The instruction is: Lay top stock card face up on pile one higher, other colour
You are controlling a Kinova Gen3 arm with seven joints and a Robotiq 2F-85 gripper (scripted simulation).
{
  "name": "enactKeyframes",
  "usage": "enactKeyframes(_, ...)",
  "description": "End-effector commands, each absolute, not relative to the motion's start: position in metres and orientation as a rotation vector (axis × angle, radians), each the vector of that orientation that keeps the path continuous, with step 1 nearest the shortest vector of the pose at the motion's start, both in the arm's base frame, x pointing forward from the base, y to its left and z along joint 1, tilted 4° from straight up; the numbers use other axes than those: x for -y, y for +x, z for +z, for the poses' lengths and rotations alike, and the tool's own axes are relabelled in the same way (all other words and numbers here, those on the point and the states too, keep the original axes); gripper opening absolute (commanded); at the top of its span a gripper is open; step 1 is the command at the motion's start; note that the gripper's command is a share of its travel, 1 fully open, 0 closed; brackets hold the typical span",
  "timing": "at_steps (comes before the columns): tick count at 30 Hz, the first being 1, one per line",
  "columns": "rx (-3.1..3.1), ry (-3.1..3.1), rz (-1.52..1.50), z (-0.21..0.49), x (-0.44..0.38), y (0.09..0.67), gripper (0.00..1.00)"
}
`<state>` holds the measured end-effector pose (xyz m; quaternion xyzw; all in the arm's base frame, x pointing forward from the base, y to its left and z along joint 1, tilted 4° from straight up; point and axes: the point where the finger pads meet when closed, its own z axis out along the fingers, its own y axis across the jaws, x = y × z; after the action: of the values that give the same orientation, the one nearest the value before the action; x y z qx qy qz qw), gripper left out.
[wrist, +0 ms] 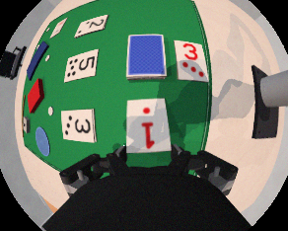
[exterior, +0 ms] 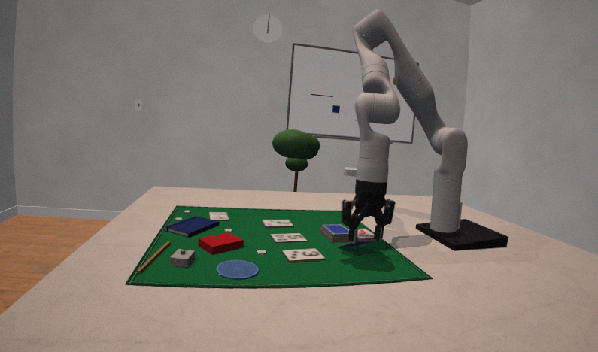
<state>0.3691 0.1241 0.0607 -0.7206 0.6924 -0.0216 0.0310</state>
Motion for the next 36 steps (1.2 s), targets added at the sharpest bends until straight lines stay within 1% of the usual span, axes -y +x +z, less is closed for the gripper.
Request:
enactKeyframes(1, -2.152, -2.177, -0.035, 0.0606, -0.1120, 0.3720, 0.71)
enactKeyframes(21, -2.061, -2.098, 0.150, 0.0561, -0.1109, 0.3723, 0.71)
enactKeyframes(36, -2.018, -2.061, 0.228, 0.0540, -0.1103, 0.3725, 0.71)
